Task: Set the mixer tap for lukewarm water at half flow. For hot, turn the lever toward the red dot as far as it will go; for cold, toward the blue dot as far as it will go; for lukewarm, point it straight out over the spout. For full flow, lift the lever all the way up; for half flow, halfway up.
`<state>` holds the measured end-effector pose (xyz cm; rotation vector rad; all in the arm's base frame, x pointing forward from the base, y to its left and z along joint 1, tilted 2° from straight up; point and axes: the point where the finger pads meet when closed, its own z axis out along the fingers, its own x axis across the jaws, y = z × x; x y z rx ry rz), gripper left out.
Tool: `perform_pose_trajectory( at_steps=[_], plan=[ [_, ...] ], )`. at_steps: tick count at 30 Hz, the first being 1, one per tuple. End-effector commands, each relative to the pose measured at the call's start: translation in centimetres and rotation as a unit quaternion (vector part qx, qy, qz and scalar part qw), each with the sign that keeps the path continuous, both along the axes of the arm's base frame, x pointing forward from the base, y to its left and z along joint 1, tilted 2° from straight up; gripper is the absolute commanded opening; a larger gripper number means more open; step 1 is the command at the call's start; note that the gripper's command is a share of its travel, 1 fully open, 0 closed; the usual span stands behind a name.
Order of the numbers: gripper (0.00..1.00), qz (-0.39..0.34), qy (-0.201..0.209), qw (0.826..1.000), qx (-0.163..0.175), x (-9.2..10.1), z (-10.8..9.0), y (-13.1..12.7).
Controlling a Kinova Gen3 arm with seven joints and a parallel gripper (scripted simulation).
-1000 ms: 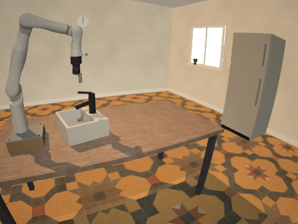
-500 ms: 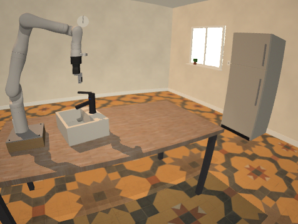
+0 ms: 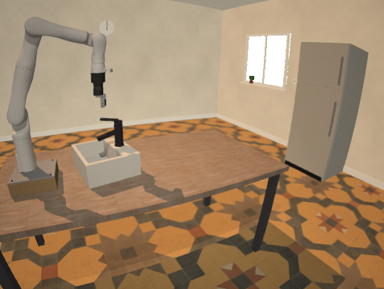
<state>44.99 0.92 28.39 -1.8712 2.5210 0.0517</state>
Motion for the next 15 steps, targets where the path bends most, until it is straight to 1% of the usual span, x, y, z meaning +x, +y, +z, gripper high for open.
perform_pose_trajectory(
  at_steps=[1,15],
  plan=[
    [1.00,0.000,-0.001,1.000,0.000,0.03,0.08,0.00],
    [1.00,0.000,-0.001,1.000,0.000,0.02,-0.30,0.01]
  ],
)
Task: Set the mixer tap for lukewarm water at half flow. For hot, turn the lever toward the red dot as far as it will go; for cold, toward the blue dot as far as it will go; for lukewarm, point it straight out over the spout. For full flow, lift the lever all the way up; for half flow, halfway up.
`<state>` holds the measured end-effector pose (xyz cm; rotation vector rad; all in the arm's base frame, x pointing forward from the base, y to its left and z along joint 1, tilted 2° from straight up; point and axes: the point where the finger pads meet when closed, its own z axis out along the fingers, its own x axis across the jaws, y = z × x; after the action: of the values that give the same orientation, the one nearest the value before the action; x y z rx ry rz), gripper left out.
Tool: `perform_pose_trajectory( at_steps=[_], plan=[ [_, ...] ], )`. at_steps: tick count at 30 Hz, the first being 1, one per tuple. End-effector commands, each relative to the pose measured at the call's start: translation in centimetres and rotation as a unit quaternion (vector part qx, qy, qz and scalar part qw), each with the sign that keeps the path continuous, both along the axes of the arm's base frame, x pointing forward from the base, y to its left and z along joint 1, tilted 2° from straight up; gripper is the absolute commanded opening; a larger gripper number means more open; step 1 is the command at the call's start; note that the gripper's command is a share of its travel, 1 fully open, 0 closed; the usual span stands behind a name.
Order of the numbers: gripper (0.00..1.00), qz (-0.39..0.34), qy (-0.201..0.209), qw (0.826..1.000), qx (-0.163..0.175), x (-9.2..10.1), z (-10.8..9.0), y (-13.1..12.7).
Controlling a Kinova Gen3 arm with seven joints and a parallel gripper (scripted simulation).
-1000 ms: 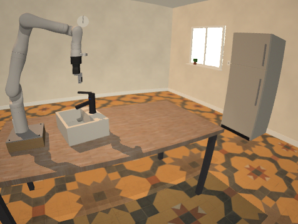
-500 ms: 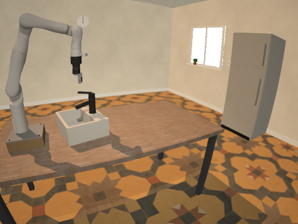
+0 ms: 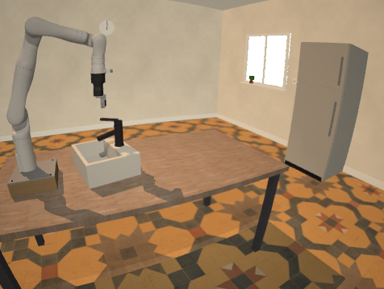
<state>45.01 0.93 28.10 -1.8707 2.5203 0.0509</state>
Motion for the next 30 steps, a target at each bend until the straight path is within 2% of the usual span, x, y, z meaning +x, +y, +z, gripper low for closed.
perform_pose_trajectory(
  at_steps=[1,30],
  plan=[
    [1.00,0.000,0.000,1.000,0.000,0.0,-0.1,0.0],
    [1.00,0.000,0.000,1.000,0.000,-0.1,-4.0,0.1]
  ],
)
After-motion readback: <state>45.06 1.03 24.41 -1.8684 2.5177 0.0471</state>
